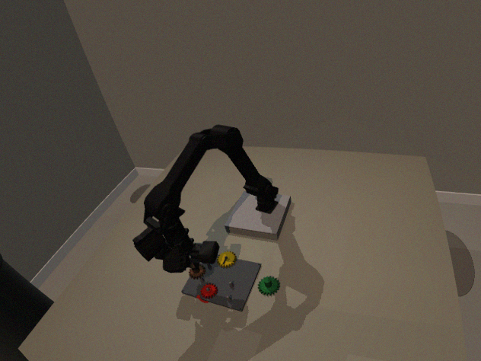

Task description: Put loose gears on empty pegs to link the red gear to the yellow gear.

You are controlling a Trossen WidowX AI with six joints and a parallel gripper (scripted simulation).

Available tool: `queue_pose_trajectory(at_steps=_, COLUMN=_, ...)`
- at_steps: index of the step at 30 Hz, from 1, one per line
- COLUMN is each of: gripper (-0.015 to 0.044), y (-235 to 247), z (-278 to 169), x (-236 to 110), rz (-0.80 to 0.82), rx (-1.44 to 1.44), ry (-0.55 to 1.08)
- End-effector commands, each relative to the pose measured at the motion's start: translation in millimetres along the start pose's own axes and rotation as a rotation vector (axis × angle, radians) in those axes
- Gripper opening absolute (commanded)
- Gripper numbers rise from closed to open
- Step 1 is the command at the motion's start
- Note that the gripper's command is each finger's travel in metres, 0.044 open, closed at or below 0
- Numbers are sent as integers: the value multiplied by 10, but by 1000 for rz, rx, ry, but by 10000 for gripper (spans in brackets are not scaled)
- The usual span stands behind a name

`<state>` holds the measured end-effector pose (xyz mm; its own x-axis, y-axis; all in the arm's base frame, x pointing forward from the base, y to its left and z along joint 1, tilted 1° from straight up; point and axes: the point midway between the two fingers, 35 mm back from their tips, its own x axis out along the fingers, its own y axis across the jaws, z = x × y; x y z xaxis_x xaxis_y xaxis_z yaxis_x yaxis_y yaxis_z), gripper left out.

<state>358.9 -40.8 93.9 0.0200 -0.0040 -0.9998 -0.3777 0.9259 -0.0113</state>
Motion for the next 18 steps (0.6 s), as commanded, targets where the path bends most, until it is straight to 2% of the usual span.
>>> queue_pose_trajectory(at_steps=1, gripper=0, y=-8, z=2, x=-2, rz=-4, rx=-5, ry=-2)
queue_pose_trajectory(at_steps=18, gripper=0, y=-5, z=2, x=95, rz=-4, rx=-120, ry=-2)
